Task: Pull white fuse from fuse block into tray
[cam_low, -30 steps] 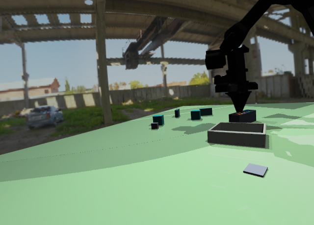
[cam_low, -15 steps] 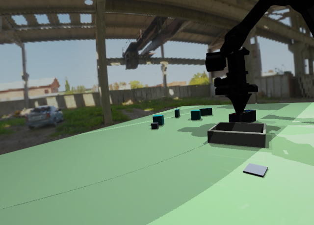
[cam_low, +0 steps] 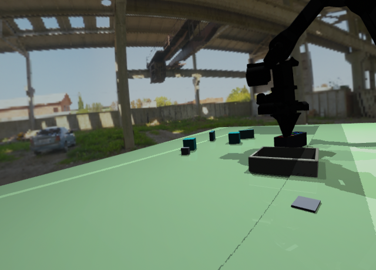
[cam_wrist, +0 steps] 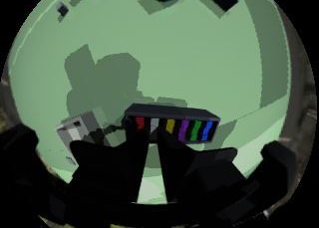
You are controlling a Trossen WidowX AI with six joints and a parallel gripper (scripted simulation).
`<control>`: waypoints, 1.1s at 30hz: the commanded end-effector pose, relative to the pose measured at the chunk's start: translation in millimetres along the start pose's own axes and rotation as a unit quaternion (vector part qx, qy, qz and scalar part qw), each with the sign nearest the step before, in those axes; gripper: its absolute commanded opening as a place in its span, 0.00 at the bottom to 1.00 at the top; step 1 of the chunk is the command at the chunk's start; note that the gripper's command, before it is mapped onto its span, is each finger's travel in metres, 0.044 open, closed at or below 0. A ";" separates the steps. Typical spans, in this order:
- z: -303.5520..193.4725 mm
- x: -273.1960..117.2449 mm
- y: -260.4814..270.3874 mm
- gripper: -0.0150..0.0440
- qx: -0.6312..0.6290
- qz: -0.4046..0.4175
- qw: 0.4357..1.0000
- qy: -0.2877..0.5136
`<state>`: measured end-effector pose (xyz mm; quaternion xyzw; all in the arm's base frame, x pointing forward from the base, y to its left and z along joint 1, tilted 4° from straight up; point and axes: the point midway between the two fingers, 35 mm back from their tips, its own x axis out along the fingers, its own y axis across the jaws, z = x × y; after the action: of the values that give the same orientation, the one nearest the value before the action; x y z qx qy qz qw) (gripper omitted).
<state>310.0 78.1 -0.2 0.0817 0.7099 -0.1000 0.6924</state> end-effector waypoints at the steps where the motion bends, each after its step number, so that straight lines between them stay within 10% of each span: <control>1: 0.0 -0.1 0.0 0.25 0.000 0.000 1.000 0.000; 33: 0.8 -15.0 0.4 0.25 -0.001 0.000 1.000 -0.001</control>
<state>310.1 78.3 10.8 0.0807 0.7118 -0.1007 0.6904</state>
